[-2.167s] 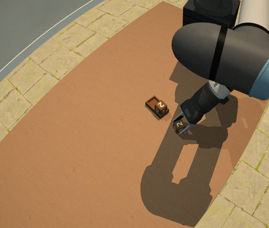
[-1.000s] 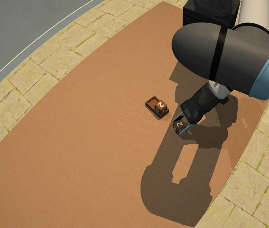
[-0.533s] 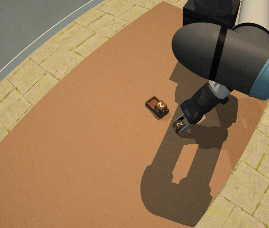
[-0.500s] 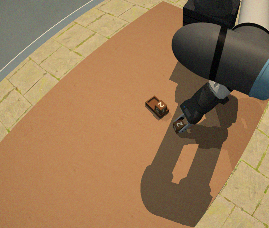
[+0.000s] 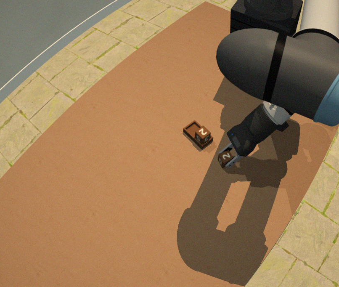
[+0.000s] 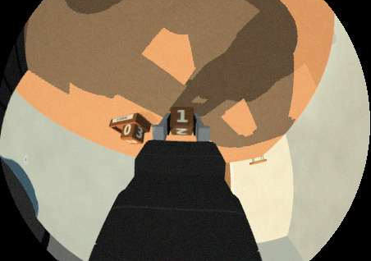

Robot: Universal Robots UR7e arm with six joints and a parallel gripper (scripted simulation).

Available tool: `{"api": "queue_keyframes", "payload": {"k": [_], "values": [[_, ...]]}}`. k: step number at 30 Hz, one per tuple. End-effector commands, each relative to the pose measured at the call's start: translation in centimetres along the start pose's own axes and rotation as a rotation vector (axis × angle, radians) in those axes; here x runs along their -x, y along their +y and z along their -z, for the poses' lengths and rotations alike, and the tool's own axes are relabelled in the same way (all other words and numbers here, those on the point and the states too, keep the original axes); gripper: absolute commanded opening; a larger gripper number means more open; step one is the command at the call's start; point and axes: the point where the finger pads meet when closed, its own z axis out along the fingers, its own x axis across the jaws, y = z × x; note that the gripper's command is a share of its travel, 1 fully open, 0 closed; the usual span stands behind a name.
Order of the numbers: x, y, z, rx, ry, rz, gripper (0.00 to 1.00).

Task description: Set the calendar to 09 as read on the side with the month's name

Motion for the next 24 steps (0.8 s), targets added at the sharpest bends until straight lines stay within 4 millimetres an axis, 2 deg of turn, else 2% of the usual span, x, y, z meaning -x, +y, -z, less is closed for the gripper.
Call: {"api": "queue_keyframes", "payload": {"k": [1,8,16,24], "values": [[0.0,0.0,0.0,0.001,0.000,-0.001,0.60],[0.0,0.1,0.1,0.001,0.000,-0.001,0.60],[0.0,1.2,1.1,0.001,0.000,-0.001,0.60],[0.0,3.5,3.5,0.001,0.000,-0.001,0.60]]}}
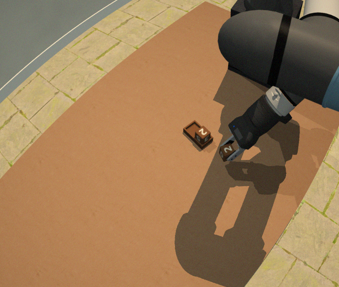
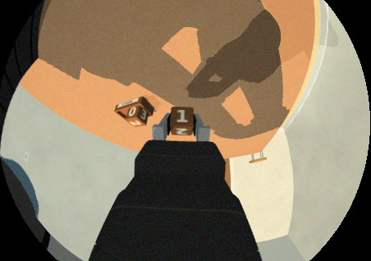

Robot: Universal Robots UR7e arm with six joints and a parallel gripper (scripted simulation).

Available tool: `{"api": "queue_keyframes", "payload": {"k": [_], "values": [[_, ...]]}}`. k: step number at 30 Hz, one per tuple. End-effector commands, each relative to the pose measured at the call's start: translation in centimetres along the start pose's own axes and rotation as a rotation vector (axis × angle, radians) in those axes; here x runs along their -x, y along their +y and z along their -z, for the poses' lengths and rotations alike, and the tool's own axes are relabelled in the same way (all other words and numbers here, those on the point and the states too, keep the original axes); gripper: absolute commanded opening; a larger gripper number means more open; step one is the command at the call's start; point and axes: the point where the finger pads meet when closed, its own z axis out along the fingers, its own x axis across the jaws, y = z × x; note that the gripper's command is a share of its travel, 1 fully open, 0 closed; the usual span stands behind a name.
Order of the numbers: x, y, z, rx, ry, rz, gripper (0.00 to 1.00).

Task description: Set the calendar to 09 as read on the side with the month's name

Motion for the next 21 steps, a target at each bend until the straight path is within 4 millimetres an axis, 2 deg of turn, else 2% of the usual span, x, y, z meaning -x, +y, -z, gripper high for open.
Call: {"api": "queue_keyframes", "payload": {"k": [1,7,21], "values": [[0.0,1.2,1.2,0.001,0.001,-0.001,0.60],[0.0,2.2,2.2,0.001,0.001,-0.001,0.60],[0.0,2.4,2.4,0.001,0.001,-0.001,0.60]]}}
